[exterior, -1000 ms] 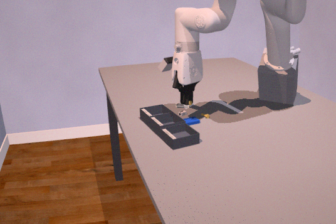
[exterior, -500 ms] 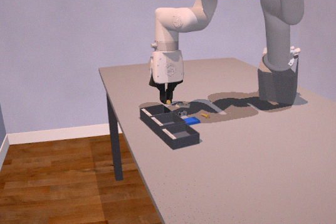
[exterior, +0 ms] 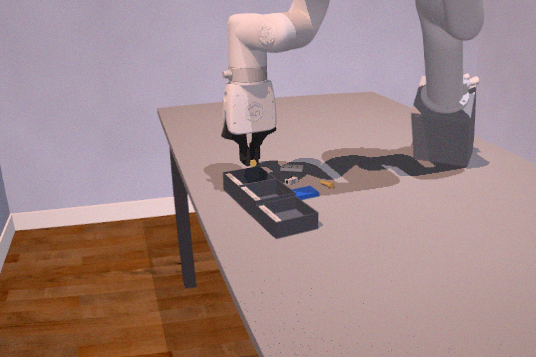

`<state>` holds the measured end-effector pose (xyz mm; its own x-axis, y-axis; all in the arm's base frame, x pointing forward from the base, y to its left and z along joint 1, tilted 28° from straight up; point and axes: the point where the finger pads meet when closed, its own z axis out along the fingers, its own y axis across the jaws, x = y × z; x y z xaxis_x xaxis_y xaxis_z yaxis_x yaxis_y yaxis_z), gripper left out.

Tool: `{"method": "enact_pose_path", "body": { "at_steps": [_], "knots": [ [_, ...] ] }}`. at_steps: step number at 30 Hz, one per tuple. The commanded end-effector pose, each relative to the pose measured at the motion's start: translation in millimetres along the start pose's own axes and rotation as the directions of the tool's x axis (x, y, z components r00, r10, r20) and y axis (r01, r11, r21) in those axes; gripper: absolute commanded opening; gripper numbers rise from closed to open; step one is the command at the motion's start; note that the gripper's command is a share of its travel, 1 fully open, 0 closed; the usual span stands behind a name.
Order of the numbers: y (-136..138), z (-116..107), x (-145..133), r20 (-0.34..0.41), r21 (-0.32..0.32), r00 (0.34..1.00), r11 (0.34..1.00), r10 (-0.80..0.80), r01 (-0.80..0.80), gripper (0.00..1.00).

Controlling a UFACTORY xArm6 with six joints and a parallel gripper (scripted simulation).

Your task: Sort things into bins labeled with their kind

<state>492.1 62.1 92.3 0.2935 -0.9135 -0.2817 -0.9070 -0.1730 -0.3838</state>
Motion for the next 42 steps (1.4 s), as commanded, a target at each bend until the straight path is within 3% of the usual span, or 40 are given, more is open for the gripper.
{"method": "enact_pose_path", "body": {
  "at_steps": [1,20,42],
  "knots": [
    [0,-1,-1,-0.001,0.003,1.000,1.000,0.000,0.000,0.00],
    [2,-1,-2,-0.001,0.003,1.000,1.000,0.000,0.000,0.00],
    [2,35,-2,-0.001,0.003,1.000,1.000,0.000,0.000,0.00]
  ]
}}
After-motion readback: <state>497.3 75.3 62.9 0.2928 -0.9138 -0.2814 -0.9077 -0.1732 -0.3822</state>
